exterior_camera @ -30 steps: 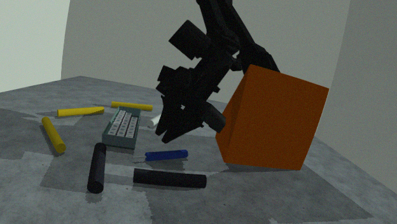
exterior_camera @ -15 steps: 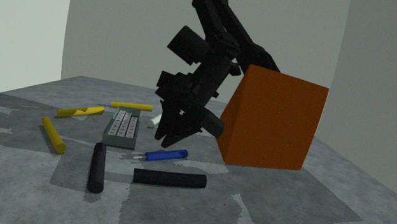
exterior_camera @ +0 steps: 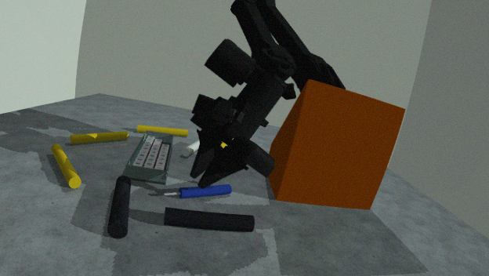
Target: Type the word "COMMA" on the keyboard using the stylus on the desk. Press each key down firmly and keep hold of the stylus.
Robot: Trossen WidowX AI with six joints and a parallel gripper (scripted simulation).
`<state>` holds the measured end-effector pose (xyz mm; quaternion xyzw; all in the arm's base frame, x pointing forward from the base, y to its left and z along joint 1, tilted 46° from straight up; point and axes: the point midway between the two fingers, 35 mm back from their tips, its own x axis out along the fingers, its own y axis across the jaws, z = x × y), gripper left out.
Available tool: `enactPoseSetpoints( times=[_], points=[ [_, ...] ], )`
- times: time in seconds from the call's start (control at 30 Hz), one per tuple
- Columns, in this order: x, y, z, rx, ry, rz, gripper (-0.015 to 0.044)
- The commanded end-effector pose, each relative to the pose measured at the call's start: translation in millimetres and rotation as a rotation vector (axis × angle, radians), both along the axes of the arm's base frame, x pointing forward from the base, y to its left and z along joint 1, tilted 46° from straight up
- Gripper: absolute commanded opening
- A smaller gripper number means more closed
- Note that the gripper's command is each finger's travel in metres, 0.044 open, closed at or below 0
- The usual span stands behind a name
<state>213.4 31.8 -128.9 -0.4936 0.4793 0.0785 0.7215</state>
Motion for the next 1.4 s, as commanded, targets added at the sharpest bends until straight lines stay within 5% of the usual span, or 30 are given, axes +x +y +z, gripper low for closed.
enactPoseSetpoints(
  times=[0.0, 0.83, 1.0, 1.37],
  points=[
    [-1.0, -2.9, -3.2, -0.002, 0.009, 0.004, 0.0150],
    [1.0, -14.5, -14.1, -0.004, 0.009, 0.004, 0.0150],
    [1.9, -14.0, -12.7, -0.003, 0.002, -0.001, 0.0019],
    [1.9, -12.9, -12.0, -0.002, 0.003, -0.001, 0.0000]
  ],
)
